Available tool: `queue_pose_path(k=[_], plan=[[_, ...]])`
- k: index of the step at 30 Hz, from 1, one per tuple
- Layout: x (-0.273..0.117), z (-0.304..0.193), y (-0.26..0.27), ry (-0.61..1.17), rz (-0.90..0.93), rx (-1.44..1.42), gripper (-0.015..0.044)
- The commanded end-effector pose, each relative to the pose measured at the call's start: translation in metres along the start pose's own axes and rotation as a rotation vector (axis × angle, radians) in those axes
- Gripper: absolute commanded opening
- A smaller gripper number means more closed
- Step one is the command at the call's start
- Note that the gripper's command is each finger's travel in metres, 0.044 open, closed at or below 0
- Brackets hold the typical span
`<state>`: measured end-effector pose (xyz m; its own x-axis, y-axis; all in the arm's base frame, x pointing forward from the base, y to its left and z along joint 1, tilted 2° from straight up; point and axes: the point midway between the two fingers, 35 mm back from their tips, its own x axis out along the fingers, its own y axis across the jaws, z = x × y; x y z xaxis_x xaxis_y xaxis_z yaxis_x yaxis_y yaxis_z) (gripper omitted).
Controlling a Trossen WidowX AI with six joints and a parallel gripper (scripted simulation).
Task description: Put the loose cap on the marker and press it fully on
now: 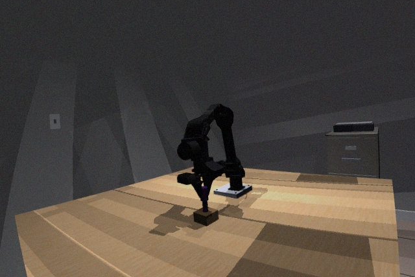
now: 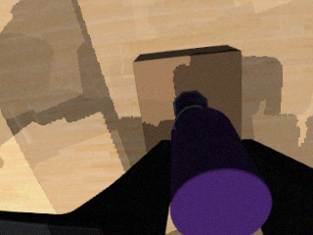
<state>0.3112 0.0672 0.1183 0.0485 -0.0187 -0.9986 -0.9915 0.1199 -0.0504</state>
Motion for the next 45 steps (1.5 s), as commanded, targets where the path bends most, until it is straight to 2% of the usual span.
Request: queue_pose_path(k=[1,21,38,40,45], plan=[[0.007,-0.001,0.001,0.004,0.003,0.001,0.0000],[0.020,-0.001,0.002,0.004,0.003,0.001,0.0000],[0.020,-0.001,0.002,0.002,0.004,0.002,0.0440],[0.012,0.000,0.001,0.002,0.004,0.002,0.0440],[-0.047,0.000,0.001,0.001,0.004,0.002,0.0440]])
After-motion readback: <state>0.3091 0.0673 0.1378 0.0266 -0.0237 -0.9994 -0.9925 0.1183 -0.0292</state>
